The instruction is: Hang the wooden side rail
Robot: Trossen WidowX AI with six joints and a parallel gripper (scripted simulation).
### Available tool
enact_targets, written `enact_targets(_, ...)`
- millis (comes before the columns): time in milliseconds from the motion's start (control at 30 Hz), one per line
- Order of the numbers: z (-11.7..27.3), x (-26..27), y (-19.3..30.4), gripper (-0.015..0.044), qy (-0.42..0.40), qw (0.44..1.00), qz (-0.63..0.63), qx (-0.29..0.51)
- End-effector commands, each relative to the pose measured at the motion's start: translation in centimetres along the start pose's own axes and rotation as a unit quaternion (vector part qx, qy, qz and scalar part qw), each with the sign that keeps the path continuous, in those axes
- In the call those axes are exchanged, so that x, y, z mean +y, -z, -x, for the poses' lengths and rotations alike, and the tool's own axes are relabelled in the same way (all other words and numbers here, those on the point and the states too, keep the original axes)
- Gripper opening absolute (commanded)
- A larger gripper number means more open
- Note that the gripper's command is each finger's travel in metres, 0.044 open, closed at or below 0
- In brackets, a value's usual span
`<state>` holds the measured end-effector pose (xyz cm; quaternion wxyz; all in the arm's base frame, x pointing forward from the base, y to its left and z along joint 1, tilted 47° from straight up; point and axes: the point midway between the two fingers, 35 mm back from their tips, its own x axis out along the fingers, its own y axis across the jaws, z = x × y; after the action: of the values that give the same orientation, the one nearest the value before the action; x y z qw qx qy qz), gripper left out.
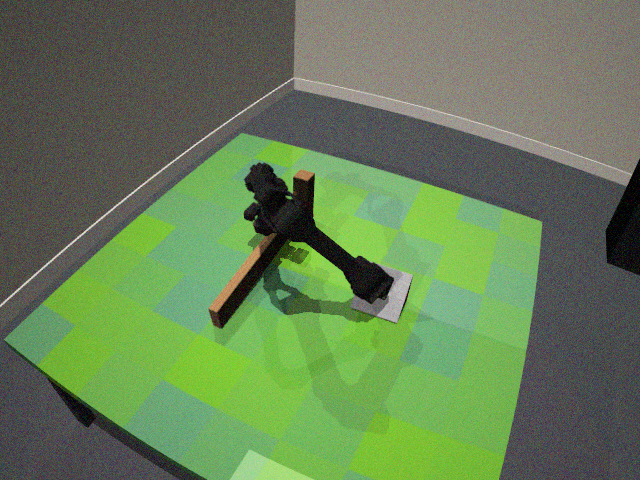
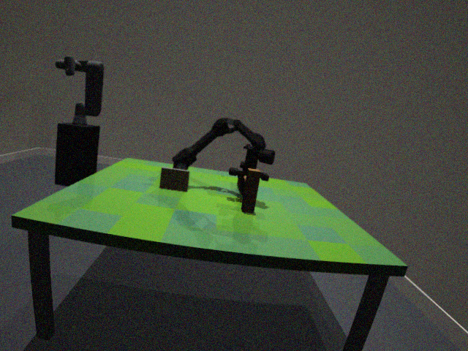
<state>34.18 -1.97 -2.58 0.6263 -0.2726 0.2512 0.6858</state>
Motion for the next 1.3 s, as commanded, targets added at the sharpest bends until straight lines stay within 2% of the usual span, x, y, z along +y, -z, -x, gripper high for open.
enact_targets(0, 0.69, -0.28, 0.36, 0.0000, 0.009, 1.000, -0.001, 0.002)
enact_targets(1267, 0.33, 0.13, 0.79, 0.0000, 0.009, 1.000, -0.001, 0.002)
